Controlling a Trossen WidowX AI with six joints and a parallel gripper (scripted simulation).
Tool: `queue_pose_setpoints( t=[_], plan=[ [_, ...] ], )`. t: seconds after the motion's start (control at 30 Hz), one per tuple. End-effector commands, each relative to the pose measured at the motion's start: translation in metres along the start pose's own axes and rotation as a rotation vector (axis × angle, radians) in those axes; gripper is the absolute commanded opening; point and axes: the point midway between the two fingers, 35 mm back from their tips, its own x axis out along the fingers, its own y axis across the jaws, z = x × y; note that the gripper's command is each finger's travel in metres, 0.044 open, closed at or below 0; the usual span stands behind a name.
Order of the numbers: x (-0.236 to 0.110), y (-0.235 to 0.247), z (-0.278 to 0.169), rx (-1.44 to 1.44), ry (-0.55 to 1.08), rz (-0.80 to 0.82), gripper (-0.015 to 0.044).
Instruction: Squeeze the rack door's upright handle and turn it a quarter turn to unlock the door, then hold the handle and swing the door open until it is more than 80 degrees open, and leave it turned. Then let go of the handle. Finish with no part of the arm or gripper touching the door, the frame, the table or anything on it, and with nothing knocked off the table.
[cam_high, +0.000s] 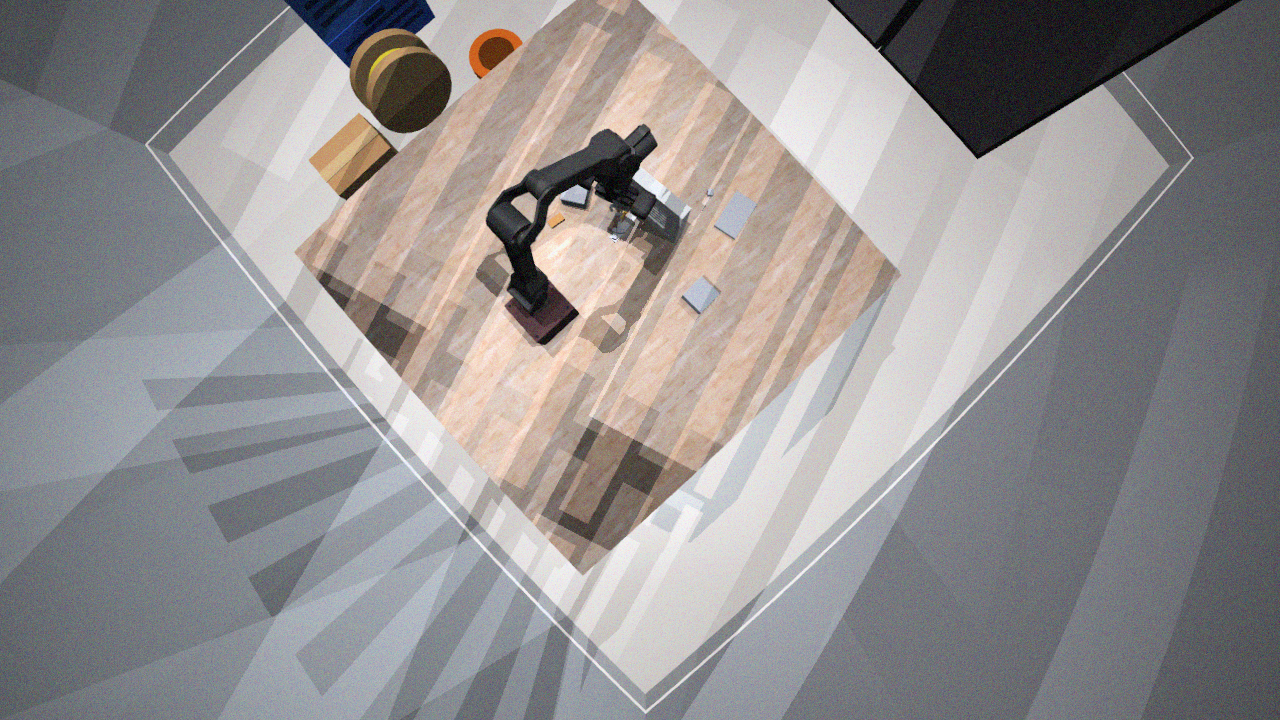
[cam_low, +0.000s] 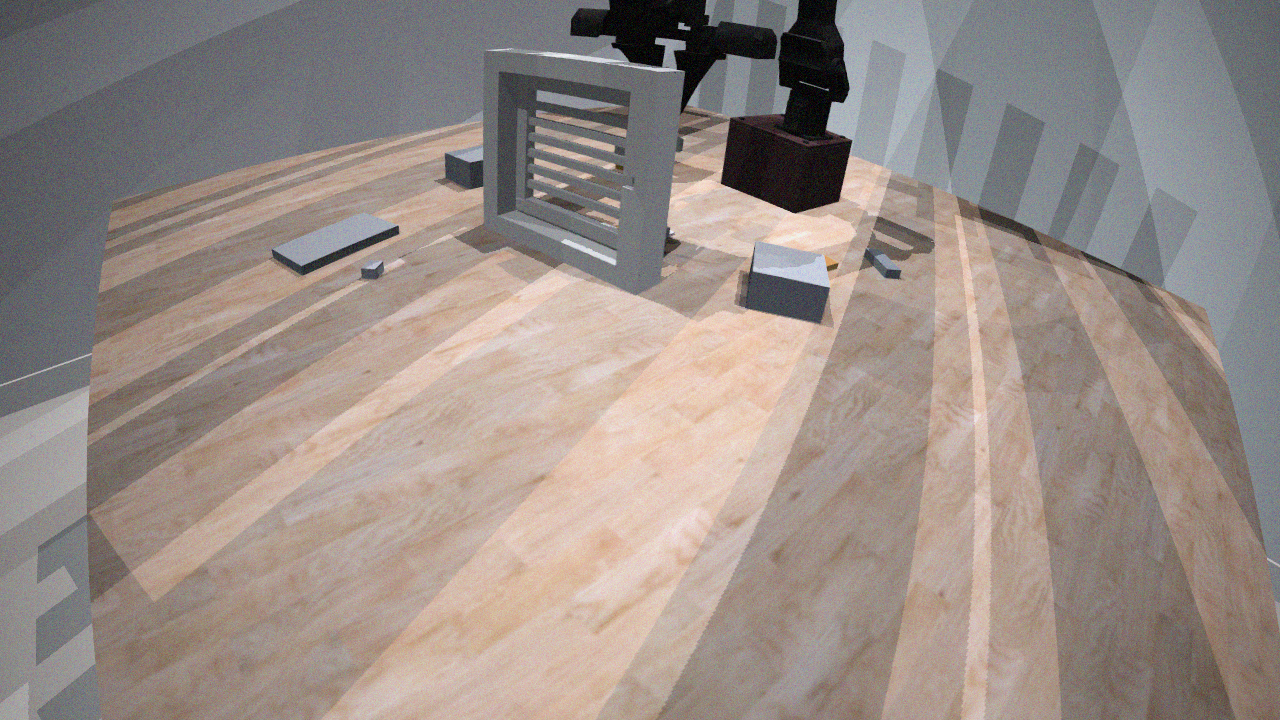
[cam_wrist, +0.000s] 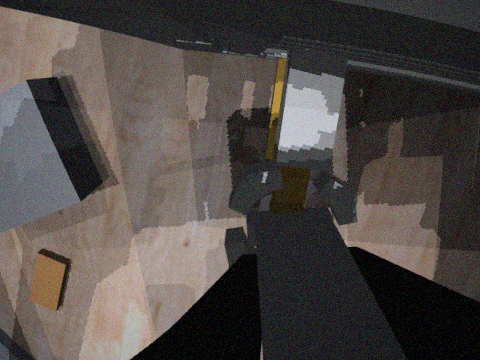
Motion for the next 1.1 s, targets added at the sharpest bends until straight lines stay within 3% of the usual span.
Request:
queue_pose_setpoints(
  t=[0.0, 1.07],
  plan=[
    [0.0004, 0.0000, 0.0005, -0.178, -0.002, 0.000, 0.0011],
    [0.0005, 0.0000, 0.0004, -1.721, -0.001, -0.001, 0.0011]
  ],
)
